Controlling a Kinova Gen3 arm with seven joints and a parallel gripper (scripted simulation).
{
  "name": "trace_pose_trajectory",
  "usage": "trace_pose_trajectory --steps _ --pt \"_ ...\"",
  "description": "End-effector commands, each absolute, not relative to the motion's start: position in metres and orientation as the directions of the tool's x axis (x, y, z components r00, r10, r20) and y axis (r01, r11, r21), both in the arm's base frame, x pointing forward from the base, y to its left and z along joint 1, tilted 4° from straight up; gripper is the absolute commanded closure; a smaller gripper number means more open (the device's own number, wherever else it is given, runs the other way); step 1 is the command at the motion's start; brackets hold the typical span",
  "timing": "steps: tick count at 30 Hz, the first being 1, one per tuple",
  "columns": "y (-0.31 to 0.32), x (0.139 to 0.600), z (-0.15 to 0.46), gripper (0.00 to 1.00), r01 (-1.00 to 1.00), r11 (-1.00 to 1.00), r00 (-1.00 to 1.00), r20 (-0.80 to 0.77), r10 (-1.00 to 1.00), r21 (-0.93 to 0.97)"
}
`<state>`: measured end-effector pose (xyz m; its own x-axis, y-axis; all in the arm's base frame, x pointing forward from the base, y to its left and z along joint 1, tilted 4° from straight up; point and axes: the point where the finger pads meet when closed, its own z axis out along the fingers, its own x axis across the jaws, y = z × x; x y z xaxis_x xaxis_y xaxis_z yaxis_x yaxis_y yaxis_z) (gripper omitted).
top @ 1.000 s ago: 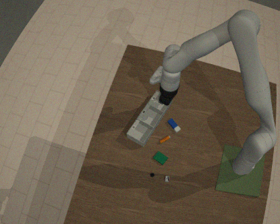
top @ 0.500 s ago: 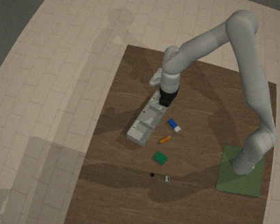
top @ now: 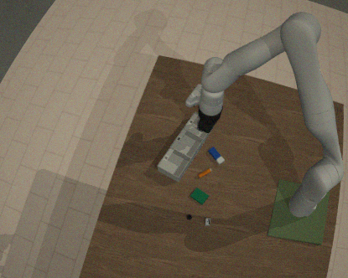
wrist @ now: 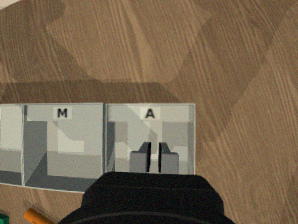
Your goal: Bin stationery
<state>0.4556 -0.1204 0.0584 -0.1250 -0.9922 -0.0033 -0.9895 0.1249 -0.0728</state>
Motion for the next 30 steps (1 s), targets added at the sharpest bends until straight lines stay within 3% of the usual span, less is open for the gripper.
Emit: trace_pose_trajectory --steps 1,30 --pt "-0.1205 0.4561 0.0592 0.69 -0.989 0.125 -0.125 -0.003 -0.992 -0.075" --pt "-0.1204 0.4554 0.0684 0.69 -0.989 0.125 -0.125 -0.003 -0.992 -0.074"
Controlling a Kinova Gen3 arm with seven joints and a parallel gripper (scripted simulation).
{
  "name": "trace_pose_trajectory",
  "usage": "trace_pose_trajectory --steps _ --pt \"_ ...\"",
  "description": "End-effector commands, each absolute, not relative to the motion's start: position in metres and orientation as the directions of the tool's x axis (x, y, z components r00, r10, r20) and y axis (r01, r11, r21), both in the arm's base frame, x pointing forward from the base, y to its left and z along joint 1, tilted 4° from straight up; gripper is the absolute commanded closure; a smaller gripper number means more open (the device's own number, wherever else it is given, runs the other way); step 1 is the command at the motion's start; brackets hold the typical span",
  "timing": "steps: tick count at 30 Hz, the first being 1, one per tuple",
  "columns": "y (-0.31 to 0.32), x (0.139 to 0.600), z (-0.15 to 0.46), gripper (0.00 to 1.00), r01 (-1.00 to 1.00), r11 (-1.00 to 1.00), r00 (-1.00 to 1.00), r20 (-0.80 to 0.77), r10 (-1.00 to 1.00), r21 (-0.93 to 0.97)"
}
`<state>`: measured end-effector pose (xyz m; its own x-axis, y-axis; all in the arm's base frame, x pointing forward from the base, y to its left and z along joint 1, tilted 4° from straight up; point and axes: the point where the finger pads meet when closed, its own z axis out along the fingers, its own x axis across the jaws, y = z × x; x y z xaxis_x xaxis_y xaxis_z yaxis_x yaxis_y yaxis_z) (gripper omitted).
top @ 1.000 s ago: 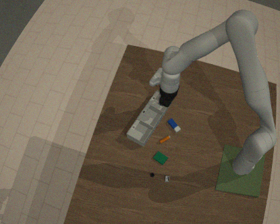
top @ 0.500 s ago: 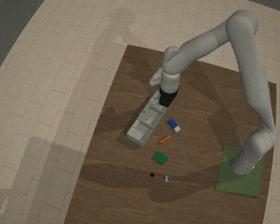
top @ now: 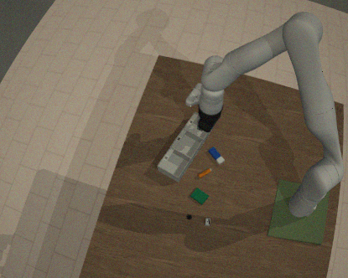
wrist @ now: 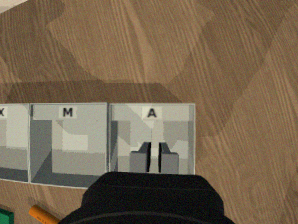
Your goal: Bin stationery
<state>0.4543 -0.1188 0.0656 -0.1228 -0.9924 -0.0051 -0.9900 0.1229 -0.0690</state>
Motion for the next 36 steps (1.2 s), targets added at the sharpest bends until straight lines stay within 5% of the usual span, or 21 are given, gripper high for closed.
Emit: trace_pose_trajectory --steps 1,36 --pt "-0.12 0.455 0.07 0.69 -0.989 0.125 -0.125 -0.003 -0.992 -0.074" --pt "-0.105 0.453 0.118 0.69 -0.989 0.125 -0.125 -0.003 -0.992 -0.074"
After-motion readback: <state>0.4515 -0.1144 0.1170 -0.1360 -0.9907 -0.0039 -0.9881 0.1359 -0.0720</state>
